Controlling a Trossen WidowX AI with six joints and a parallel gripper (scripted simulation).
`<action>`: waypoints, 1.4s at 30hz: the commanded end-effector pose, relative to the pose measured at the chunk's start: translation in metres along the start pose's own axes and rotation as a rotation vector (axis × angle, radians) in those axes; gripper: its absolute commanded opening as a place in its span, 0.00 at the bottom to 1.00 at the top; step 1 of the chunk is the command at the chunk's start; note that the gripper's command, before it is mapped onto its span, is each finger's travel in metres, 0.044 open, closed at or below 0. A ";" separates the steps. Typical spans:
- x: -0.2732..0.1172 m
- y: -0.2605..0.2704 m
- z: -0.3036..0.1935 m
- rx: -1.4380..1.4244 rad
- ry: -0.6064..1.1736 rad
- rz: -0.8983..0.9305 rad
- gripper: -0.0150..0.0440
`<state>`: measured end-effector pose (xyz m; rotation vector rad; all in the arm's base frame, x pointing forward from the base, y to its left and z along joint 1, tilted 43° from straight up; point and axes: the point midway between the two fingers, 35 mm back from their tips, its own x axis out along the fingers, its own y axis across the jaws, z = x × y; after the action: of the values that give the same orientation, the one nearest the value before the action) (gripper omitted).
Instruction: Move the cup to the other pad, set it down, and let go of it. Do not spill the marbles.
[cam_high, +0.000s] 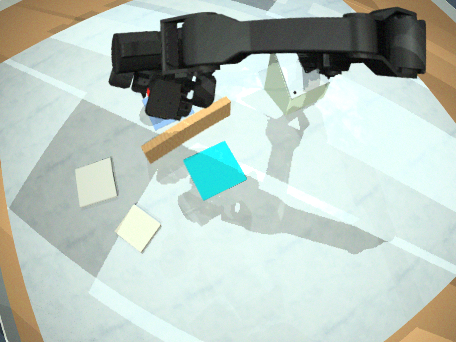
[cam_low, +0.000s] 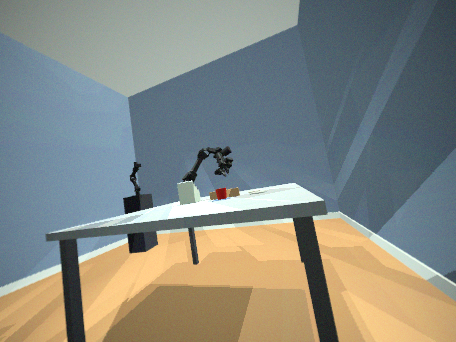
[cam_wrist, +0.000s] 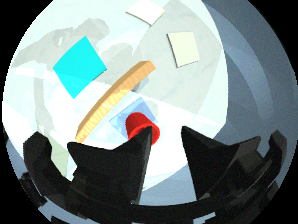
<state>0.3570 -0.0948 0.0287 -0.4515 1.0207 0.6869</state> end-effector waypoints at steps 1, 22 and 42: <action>0.026 0.008 -0.031 -0.018 -0.014 0.183 0.50; 0.066 0.038 -0.083 -0.007 -0.144 0.462 0.50; 0.095 0.052 -0.078 -0.007 -0.145 0.462 0.50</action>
<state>0.3075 -0.0854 -0.0875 -0.1795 0.9867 1.1125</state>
